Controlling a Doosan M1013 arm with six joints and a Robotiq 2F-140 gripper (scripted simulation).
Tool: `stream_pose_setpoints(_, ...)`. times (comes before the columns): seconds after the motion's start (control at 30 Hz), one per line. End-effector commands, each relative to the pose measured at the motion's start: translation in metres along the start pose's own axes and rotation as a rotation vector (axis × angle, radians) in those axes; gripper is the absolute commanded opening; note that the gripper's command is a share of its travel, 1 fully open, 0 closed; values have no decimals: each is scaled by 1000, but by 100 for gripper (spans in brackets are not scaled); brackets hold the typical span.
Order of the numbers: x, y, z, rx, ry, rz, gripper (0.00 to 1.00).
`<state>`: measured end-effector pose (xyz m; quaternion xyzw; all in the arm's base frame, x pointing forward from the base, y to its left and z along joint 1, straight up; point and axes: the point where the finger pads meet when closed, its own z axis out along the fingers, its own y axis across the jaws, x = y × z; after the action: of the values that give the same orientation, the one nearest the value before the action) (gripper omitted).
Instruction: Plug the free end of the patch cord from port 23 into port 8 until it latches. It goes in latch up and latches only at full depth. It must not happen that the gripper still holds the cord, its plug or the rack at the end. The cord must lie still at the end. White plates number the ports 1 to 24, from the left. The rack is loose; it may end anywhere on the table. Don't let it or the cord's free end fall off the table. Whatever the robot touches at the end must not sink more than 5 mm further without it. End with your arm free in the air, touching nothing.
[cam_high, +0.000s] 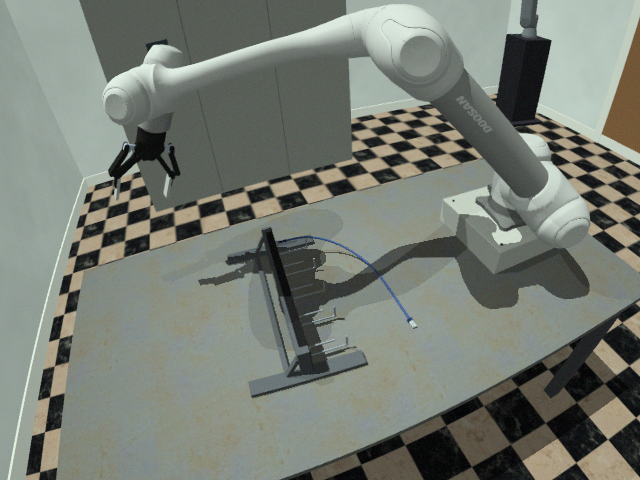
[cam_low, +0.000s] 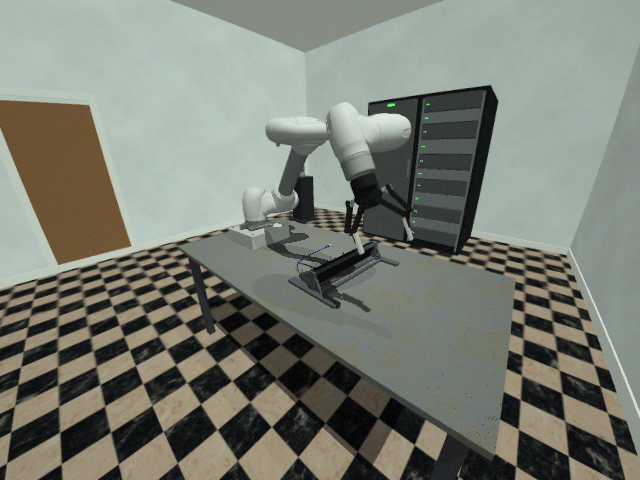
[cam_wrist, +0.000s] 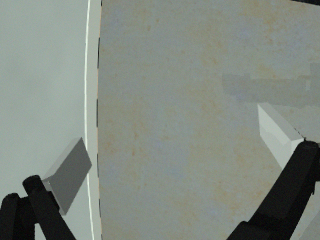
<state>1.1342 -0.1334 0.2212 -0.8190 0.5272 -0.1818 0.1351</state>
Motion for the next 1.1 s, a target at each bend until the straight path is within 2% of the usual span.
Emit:
stream_pose_setpoints(0.0, -42, 5, 2, -16, -18, 22, 100)
stream_pose_setpoints(0.13, -88, 13, 4, -38, -38, 44, 100)
stream_pose_setpoints(0.2, -88, 13, 4, -38, -38, 44, 100)
stream_pose_setpoints(0.23, -119, 20, 4, -54, -51, 59, 100)
stream_pose_setpoints(0.3, -134, 24, 4, -62, -57, 66, 100)
stream_pose_setpoints(0.7, -265, 73, -1, -136, -100, 126, 100)
stream_pose_setpoints(0.77, -265, 73, -1, -136, -100, 126, 100)
stream_pose_setpoints(0.8, -294, 87, -3, -154, -108, 138, 100)
stream_pose_setpoints(1.07, -367, 132, -13, -204, -123, 170, 100)
